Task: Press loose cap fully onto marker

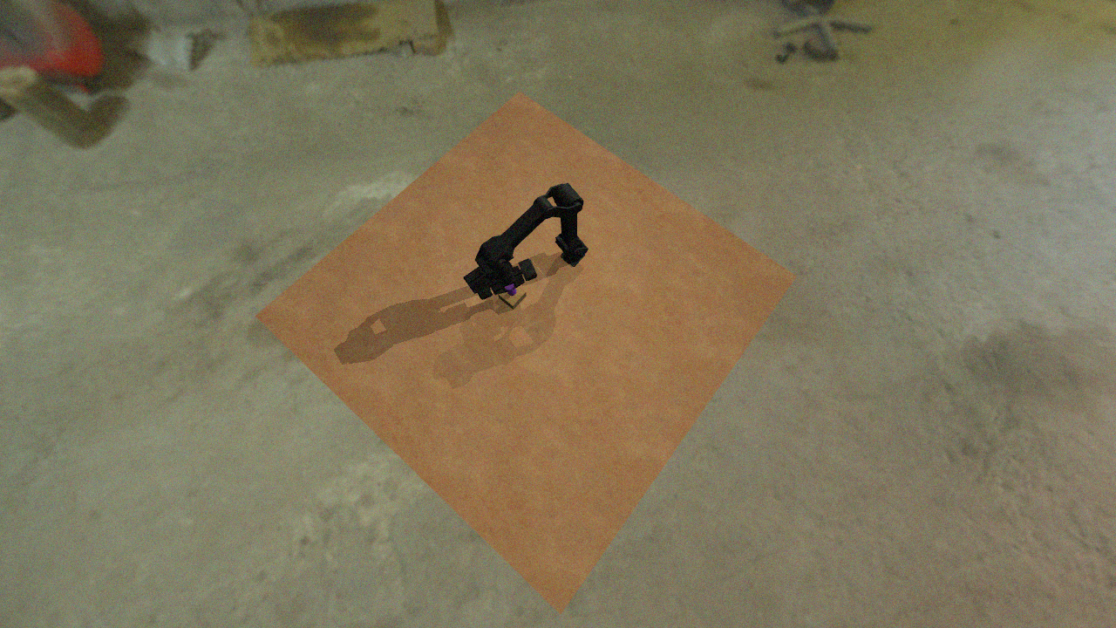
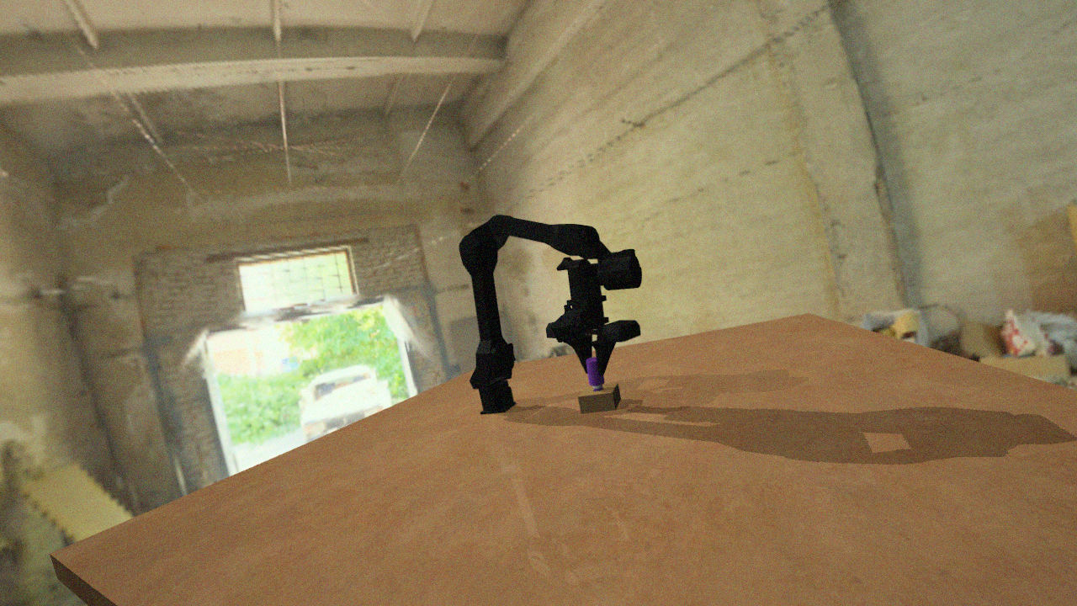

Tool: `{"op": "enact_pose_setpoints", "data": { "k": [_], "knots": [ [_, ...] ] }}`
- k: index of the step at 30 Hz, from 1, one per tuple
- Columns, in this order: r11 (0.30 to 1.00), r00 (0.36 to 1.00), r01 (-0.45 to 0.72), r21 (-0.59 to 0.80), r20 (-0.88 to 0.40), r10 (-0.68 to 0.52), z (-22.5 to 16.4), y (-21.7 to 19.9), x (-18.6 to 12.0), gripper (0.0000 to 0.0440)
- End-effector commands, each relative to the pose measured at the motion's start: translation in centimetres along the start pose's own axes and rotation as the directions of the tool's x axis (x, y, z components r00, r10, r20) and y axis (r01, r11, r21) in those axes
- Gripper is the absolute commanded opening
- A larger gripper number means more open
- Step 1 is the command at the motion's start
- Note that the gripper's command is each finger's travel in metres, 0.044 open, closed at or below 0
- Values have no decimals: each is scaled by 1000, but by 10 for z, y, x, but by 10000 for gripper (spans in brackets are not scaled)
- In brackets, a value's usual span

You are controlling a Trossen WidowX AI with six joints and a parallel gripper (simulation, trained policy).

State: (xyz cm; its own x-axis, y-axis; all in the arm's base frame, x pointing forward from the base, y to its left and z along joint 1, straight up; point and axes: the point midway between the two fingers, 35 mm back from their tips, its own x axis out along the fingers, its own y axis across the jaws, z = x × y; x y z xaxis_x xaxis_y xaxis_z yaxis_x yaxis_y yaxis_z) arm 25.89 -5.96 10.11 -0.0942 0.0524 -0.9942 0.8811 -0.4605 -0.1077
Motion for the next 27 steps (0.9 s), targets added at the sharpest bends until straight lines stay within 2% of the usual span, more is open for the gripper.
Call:
{"op": "enact_pose_setpoints", "data": {
  "k": [1, 18, 21, 27],
  "knots": [
    [999, 999, 38, -15, 17, -38, 1, -4, 15, 123],
    [999, 999, 0, -34, 35, 1, 6, 3, 17, 149],
    [999, 999, 15, -34, 33, -14, 6, -2, 19, 182],
    [999, 999, 17, -40, 31, -16, 7, -10, 16, 334]
  ]
}}
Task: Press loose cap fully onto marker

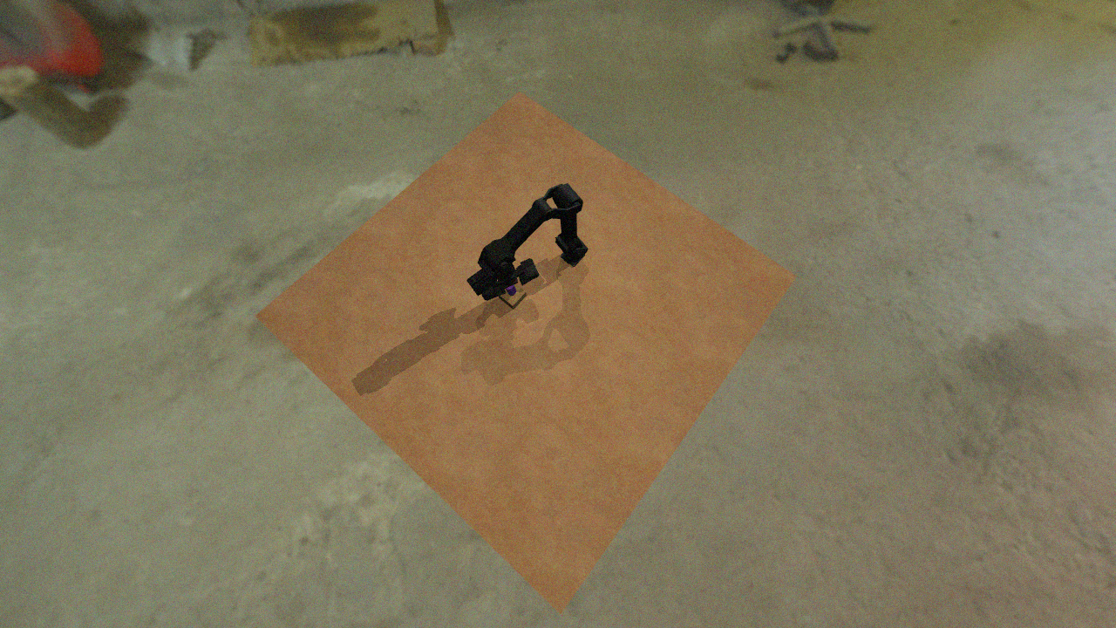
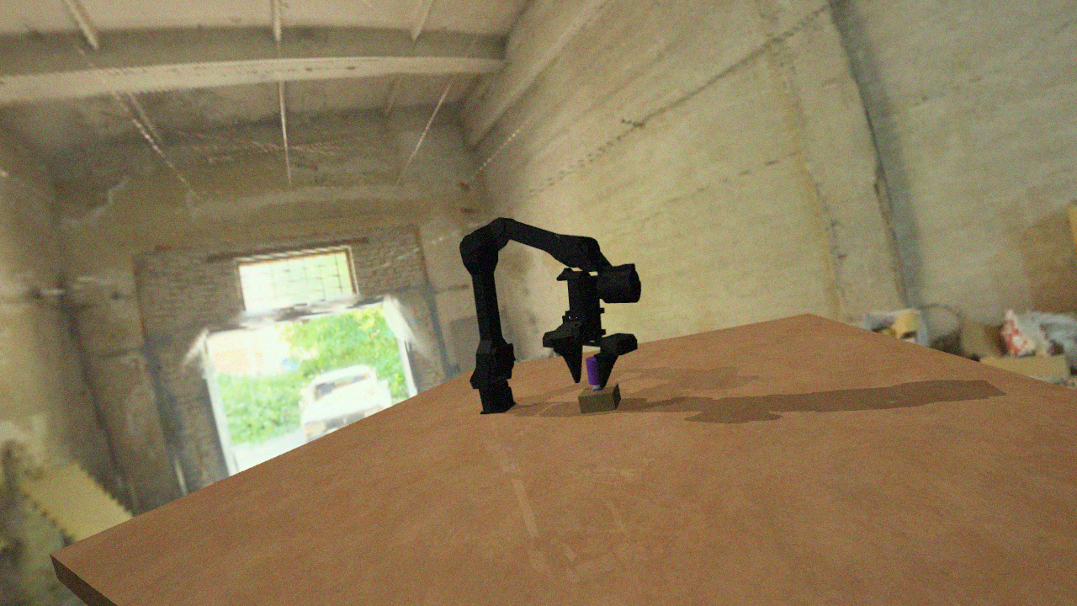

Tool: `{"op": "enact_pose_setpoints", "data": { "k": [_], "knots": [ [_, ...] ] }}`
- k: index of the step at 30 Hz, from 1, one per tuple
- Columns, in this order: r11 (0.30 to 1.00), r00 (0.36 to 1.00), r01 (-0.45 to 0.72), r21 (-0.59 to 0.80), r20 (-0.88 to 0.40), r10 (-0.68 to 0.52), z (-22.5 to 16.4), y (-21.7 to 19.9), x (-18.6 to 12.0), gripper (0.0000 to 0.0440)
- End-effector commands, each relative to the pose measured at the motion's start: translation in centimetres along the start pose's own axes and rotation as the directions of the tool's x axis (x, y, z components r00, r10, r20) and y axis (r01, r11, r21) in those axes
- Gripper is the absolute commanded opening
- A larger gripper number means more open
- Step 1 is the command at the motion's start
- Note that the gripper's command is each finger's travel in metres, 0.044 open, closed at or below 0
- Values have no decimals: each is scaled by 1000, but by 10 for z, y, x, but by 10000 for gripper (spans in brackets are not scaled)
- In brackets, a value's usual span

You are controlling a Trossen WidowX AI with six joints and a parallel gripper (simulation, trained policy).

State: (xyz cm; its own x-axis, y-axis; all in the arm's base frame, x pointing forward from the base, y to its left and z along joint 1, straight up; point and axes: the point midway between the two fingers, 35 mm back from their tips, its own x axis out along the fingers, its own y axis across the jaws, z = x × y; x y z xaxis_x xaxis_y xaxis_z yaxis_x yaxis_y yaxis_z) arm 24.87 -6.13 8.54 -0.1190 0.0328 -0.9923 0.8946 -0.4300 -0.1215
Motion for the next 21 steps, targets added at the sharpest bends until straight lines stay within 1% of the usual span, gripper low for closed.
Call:
{"op": "enact_pose_setpoints", "data": {
  "k": [1, 4, 5, 12, 16, 21],
  "knots": [
    [1000, 1000, -1, -8, 2, 1, 1, -4, 0, 360],
    [1000, 1000, -23, -8, -3, 23, 0, -3, -3, 435],
    [999, 999, -34, -7, -5, 34, 0, -2, -5, 440],
    [994, 994, -106, 12, -22, 106, -1, 4, -19, 440],
    [990, 990, -140, 20, -29, 141, -2, 6, -36, 440],
    [987, 987, -156, 25, -32, 157, -1, 3, -53, 440]
  ]
}}
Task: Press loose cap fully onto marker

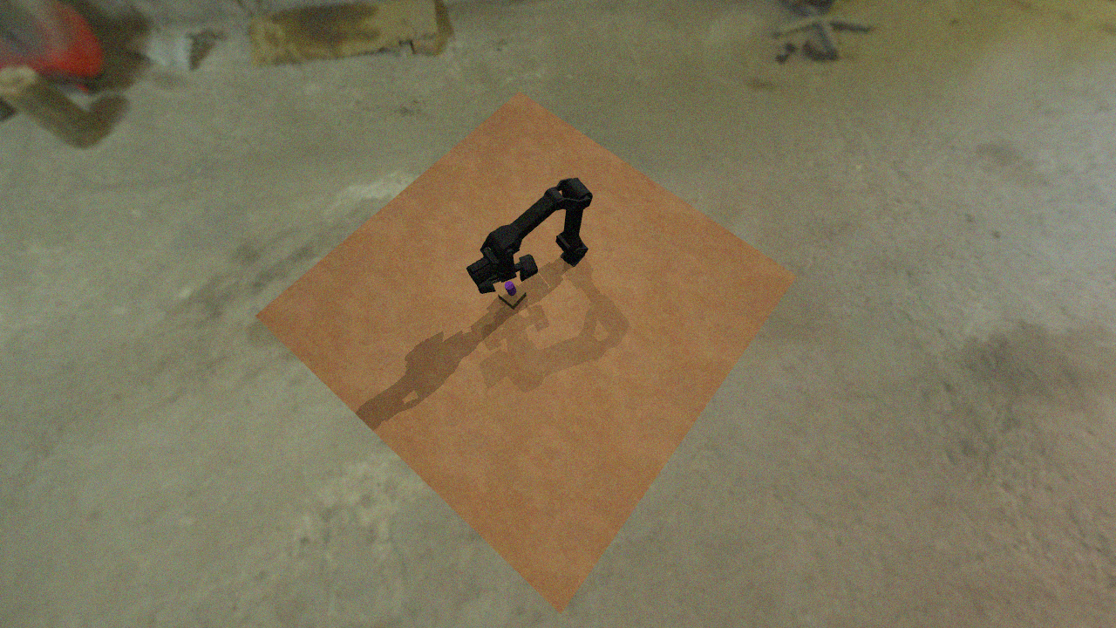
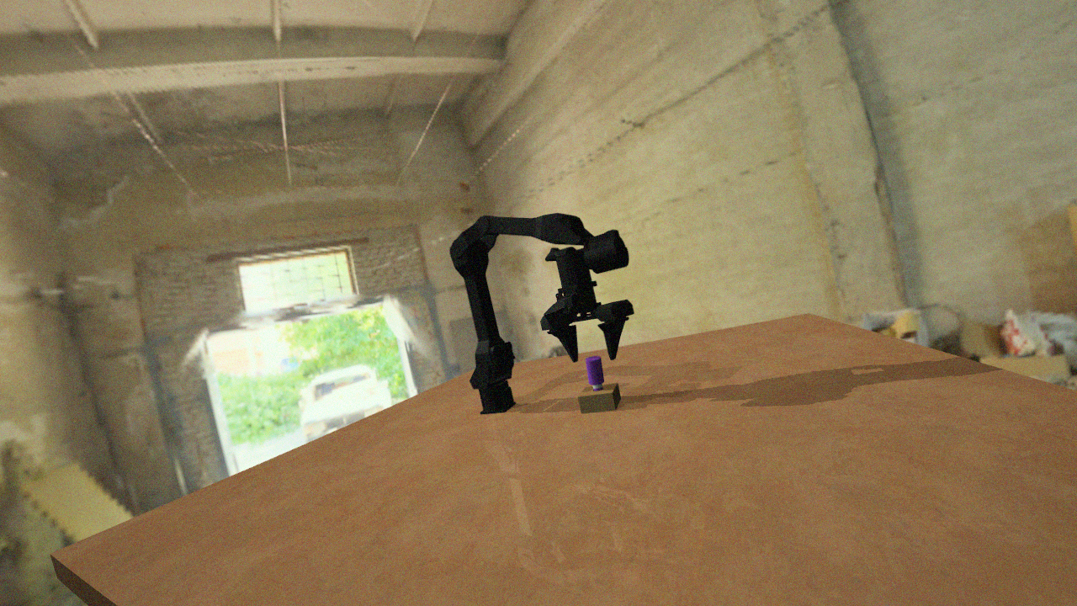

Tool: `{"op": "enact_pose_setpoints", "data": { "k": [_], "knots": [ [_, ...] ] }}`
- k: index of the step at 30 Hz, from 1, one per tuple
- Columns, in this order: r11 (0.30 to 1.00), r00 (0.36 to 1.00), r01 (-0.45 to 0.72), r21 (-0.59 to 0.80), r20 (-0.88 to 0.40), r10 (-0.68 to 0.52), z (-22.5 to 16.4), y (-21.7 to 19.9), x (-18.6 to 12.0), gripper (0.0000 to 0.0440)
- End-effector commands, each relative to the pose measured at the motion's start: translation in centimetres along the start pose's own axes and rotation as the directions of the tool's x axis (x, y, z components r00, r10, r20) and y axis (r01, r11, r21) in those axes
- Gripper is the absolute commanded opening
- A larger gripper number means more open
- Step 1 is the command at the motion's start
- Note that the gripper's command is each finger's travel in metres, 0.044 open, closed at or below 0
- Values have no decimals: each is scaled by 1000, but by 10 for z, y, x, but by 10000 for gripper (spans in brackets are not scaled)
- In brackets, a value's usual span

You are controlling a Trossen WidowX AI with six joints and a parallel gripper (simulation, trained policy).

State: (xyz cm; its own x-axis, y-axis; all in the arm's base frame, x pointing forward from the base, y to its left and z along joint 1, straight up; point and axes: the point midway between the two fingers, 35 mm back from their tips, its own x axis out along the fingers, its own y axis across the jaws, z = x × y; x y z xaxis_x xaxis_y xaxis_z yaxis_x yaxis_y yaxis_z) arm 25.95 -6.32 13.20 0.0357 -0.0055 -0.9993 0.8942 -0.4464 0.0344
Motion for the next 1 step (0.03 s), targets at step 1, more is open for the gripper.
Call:
{"op": "enact_pose_setpoints", "data": {
  "k": [1],
  "knots": [
    [1000, 1000, -3, 8, 0, 3, 1, -2, -8, 440]
  ]
}}
